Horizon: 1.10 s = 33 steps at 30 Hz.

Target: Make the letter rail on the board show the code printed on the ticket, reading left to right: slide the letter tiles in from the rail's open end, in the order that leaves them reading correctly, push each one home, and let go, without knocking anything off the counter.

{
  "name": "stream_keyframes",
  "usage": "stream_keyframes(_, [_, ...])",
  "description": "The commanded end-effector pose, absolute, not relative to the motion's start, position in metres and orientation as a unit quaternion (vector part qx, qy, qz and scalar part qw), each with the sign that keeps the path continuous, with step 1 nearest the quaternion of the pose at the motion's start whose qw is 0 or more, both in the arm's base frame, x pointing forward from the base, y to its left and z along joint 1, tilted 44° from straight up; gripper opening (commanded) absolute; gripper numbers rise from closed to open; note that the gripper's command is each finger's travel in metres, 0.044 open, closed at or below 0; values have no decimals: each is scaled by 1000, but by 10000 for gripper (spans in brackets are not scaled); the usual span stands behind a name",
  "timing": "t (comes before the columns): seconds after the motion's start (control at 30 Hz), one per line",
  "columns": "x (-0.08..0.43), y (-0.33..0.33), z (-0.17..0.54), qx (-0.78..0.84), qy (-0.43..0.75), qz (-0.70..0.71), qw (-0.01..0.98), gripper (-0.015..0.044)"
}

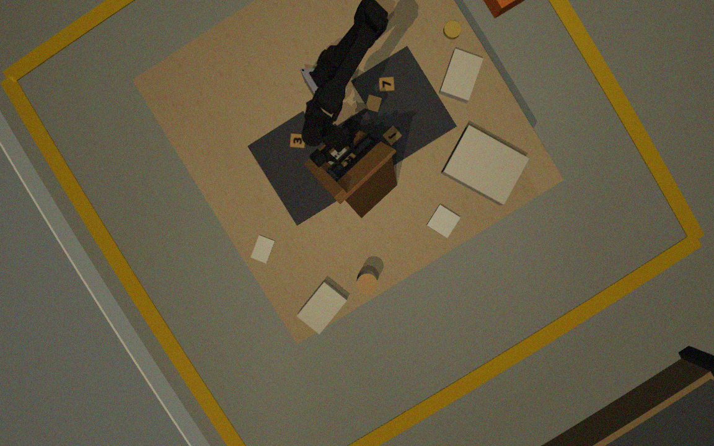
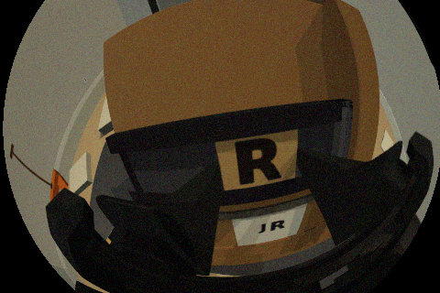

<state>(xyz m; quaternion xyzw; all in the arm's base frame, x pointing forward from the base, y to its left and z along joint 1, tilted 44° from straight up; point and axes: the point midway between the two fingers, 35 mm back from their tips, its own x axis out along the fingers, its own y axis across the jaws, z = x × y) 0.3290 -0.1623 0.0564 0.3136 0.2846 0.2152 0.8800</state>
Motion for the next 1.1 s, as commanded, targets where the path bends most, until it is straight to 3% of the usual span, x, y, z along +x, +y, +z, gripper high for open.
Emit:
stream_keyframes(0.0, [331, -165, 57, 310, 281, 217, 882, 0])
stream_keyframes(1.07, [334, -178, 45, 310, 281, 217, 882, 0])
